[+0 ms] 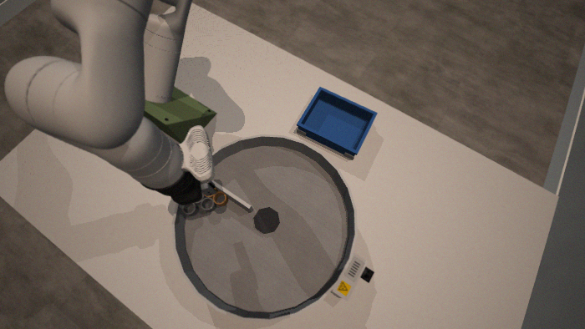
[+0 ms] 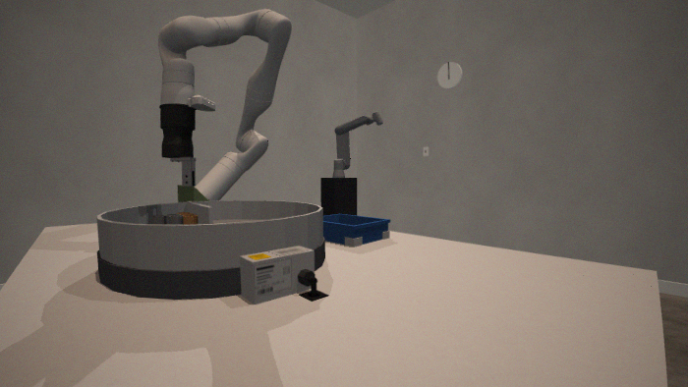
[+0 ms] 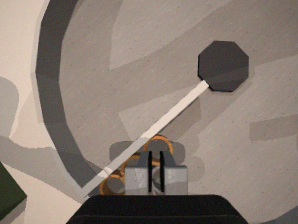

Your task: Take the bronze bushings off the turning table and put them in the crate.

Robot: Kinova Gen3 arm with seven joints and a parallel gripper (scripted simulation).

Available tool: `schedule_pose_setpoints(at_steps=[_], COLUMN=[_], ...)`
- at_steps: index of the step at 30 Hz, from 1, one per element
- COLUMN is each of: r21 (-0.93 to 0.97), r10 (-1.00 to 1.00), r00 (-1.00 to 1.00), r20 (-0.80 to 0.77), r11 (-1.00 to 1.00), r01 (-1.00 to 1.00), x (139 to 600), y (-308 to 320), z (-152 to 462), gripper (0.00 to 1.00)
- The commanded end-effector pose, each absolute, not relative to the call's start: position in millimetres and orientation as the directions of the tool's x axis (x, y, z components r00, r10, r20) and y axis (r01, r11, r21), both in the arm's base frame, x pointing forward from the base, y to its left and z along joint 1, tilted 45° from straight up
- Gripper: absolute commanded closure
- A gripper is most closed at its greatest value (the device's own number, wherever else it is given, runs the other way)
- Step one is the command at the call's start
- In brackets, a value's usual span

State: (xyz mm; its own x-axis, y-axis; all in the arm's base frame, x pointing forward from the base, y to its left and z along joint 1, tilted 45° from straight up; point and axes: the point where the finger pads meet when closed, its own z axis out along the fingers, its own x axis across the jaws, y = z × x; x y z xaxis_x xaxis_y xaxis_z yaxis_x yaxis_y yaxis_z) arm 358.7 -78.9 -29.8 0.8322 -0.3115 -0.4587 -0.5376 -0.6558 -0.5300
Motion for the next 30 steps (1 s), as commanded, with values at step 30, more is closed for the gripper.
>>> schedule_pose_setpoints(at_steps=[30], r21=[-0.679], r10=[0.013], r00=[0.985], r20=[-0.172], r11=[-0.726], r01=[-0.109], x=[371], y=[-67], z=[-43], gripper=[0.73])
